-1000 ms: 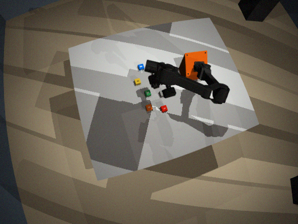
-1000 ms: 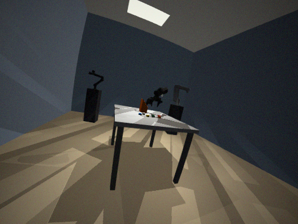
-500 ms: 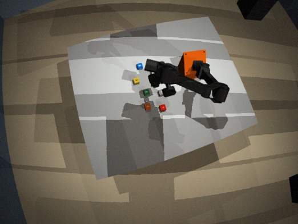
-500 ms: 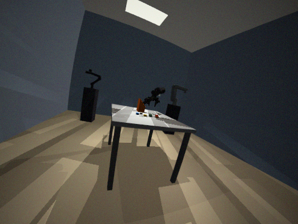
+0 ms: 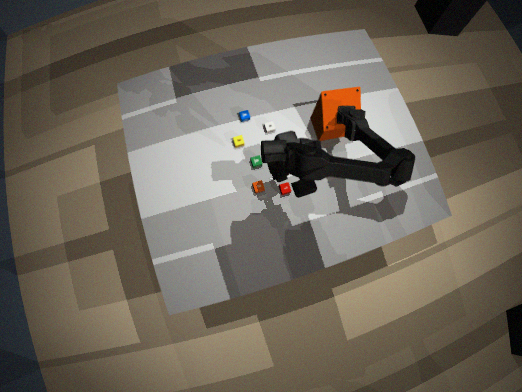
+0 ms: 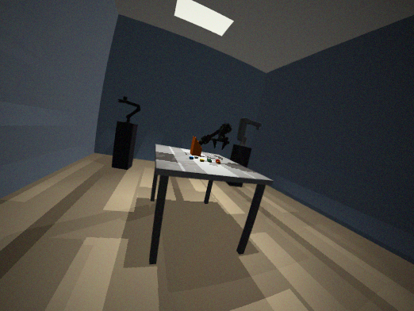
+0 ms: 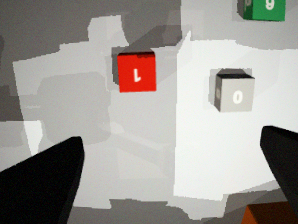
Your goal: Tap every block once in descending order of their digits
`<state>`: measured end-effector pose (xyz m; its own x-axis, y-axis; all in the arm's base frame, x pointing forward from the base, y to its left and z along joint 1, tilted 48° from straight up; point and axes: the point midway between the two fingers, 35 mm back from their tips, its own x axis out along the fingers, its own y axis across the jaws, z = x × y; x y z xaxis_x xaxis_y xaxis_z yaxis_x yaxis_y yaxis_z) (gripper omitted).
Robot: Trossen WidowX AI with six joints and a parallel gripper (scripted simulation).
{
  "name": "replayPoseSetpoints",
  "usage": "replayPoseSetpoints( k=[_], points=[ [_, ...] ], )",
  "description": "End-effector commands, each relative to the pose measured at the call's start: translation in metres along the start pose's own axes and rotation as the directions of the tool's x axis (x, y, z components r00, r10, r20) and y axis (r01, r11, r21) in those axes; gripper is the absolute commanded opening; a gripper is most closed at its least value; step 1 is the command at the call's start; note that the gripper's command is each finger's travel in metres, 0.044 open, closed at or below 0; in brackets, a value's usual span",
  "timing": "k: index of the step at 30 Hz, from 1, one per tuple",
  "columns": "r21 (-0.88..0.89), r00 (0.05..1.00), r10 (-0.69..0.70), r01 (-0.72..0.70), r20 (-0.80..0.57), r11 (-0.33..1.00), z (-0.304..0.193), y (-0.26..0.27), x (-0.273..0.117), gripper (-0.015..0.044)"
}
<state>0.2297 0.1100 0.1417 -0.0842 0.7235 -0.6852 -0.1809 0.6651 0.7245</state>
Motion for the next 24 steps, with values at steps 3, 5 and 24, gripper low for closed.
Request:
replayPoseSetpoints(
  k=[3, 5, 24],
  points=[
    [0.019, 1.000, 0.014, -0.014, -0.001, 1.000, -0.001, 0.015, 0.000, 0.0400],
    [0.019, 1.000, 0.014, -0.014, -0.001, 1.000, -0.001, 0.015, 0.000, 0.0400],
    [0.018, 1.000, 0.013, -0.013, 0.000, 1.000, 0.028, 0.011, -0.003, 0.0400]
  ],
)
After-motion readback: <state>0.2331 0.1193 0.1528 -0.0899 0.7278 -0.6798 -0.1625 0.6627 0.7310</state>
